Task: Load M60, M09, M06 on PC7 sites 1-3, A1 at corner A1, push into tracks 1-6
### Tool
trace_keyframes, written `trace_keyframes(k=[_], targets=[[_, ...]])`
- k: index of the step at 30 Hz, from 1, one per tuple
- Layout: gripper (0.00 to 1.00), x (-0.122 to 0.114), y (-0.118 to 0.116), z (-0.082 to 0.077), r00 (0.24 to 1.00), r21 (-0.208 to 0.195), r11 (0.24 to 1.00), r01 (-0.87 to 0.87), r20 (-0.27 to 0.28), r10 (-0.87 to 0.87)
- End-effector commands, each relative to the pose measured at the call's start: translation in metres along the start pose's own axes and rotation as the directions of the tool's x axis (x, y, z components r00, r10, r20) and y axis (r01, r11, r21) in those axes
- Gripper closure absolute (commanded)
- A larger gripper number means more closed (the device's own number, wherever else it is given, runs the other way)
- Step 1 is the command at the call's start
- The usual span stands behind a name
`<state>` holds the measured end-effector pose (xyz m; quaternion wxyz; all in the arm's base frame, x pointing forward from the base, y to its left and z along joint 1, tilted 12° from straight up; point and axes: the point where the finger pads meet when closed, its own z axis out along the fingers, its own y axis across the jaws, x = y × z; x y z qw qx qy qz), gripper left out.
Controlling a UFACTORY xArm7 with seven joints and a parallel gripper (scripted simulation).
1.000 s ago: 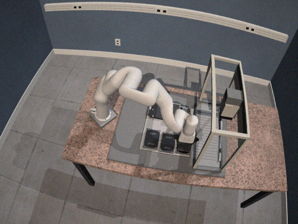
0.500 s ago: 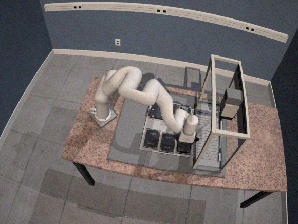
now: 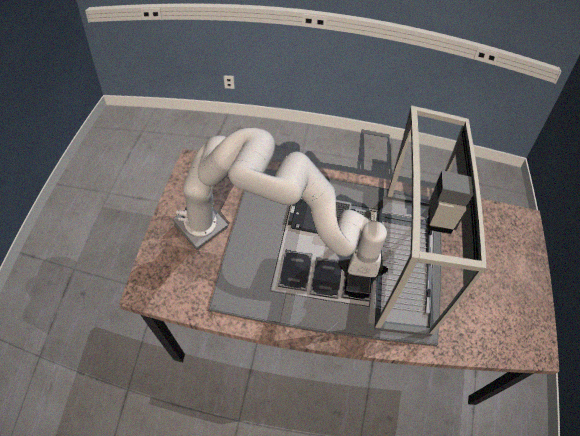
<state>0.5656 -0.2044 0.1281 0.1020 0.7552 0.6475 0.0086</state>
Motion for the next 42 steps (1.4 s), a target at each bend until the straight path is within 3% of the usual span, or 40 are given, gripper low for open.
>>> trace_keyframes(k=[1, 19, 42], targets=[[1.0, 0.0, 0.001, -0.003, 1.0, -0.004, 1.0, 0.0, 0.0, 0.0], [1.0, 0.0, 0.001, -0.01, 1.0, -0.004, 1.0, 0.0, 0.0, 0.0], [1.0, 0.0, 0.001, -0.045, 1.0, -0.004, 1.0, 0.0, 0.0, 0.0]])
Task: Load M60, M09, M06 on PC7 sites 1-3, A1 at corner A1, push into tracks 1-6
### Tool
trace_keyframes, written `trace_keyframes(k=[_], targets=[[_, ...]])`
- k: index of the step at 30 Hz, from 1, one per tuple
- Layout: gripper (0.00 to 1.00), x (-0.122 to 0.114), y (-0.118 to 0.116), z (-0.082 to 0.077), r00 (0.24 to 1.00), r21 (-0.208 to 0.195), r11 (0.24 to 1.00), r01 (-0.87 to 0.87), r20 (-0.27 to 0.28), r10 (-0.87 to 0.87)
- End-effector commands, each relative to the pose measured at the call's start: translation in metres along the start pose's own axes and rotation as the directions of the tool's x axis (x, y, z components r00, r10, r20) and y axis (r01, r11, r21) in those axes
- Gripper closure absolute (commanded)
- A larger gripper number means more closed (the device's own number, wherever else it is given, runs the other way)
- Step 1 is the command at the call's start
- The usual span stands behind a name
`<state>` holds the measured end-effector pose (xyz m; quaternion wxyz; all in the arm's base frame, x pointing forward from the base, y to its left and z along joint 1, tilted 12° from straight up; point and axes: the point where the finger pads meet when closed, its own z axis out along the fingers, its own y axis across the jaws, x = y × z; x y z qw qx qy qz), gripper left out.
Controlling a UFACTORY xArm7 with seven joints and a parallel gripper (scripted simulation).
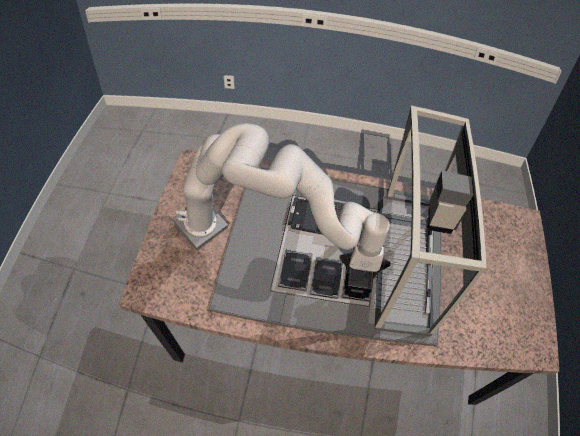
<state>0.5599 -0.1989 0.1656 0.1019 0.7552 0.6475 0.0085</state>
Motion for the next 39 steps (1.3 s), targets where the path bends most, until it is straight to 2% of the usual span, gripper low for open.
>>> trace_keyframes(k=[1, 39], targets=[[1.0, 0.0, 0.001, -0.008, 1.0, -0.005, 1.0, 0.0, 0.0, 0.0], [1.0, 0.0, 0.001, -0.063, 1.0, -0.005, 1.0, 0.0, 0.0, 0.0]])
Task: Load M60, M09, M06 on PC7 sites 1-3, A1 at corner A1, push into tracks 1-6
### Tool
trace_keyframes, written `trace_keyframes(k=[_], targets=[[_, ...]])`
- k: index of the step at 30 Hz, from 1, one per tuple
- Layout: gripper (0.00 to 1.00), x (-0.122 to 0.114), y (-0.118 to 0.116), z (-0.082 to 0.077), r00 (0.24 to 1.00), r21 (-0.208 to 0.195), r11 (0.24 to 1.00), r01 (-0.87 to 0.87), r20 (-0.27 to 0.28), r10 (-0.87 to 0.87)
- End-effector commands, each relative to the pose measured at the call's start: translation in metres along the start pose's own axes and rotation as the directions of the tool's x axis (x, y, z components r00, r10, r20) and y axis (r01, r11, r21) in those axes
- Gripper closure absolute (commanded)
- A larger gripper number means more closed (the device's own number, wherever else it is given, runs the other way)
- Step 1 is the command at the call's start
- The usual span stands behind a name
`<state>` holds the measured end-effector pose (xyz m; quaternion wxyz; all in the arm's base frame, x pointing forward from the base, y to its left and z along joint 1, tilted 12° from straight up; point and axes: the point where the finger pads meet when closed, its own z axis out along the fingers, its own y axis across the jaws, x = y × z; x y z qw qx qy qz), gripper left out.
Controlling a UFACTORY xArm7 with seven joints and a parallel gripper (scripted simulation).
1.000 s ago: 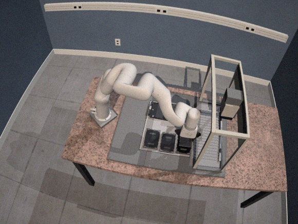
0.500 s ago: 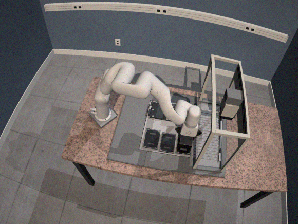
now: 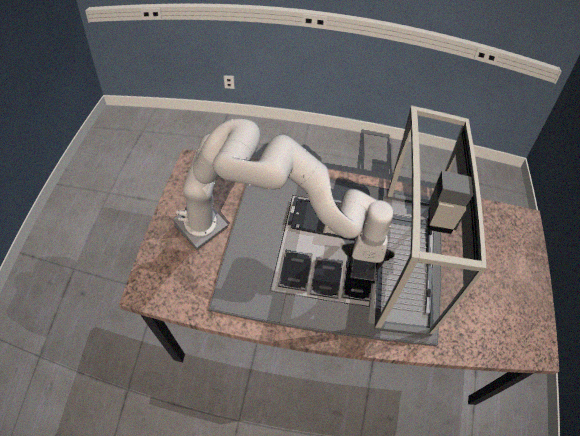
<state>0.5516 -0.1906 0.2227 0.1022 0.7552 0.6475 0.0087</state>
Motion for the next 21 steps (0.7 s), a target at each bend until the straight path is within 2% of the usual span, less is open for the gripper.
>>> trace_keyframes(k=[1, 9, 21], targets=[[1.0, 0.0, 0.001, -0.004, 1.0, -0.004, 1.0, 0.0, 0.0, 0.0], [1.0, 0.0, 0.001, -0.004, 1.0, -0.004, 1.0, 0.0, 0.0, 0.0], [1.0, 0.042, -0.035, -0.004, 0.934, -0.003, 0.934, -0.359, -0.001, 0.359]])
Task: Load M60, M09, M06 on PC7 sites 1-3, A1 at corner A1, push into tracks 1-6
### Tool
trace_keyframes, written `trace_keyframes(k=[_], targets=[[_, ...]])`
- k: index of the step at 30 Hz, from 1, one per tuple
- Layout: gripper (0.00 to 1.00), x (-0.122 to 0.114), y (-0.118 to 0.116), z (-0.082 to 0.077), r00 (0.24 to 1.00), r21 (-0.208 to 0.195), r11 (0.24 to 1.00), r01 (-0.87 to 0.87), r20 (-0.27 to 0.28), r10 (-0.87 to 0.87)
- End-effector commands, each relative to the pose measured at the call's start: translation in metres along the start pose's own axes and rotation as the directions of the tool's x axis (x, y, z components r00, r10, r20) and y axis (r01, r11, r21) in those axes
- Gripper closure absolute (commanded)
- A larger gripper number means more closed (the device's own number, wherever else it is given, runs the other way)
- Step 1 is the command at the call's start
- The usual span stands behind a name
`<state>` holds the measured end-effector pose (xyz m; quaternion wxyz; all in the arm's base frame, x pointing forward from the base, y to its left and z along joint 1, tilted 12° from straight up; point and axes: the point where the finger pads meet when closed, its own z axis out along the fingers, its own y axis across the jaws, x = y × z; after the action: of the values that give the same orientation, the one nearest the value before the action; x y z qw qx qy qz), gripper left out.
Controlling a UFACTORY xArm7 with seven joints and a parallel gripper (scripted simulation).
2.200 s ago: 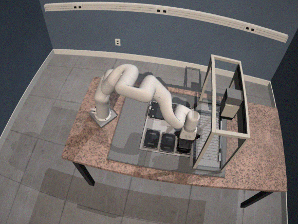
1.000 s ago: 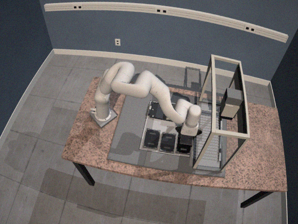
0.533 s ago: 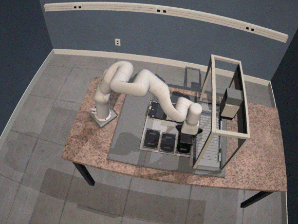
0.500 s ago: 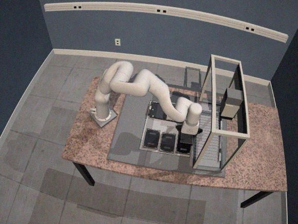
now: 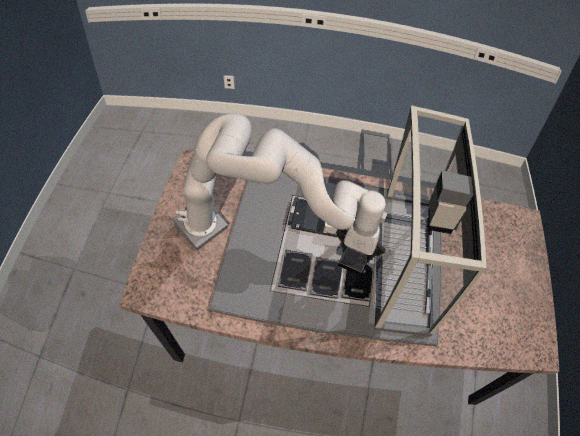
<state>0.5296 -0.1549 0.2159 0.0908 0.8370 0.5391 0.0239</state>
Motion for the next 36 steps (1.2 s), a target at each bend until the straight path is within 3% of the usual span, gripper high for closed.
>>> trace_keyframes(k=[1, 8, 16, 18, 33, 36], targets=[[1.0, 0.007, -0.009, -0.002, 0.996, -0.019, 0.996, -0.093, 0.01, 0.093], [1.0, 0.027, -0.039, -0.001, 0.947, -0.02, 0.947, -0.32, 0.005, 0.32], [1.0, 0.049, -0.072, 0.0, 0.829, -0.021, 0.829, -0.559, 0.0, 0.559], [1.0, 0.049, -0.072, 0.0, 0.829, -0.021, 0.829, -0.559, 0.0, 0.559], [1.0, 0.09, -0.135, 0.002, 0.46, -0.017, 0.46, -0.888, -0.01, 0.888], [1.0, 0.093, -0.139, 0.002, 0.43, -0.017, 0.43, -0.903, -0.011, 0.903]])
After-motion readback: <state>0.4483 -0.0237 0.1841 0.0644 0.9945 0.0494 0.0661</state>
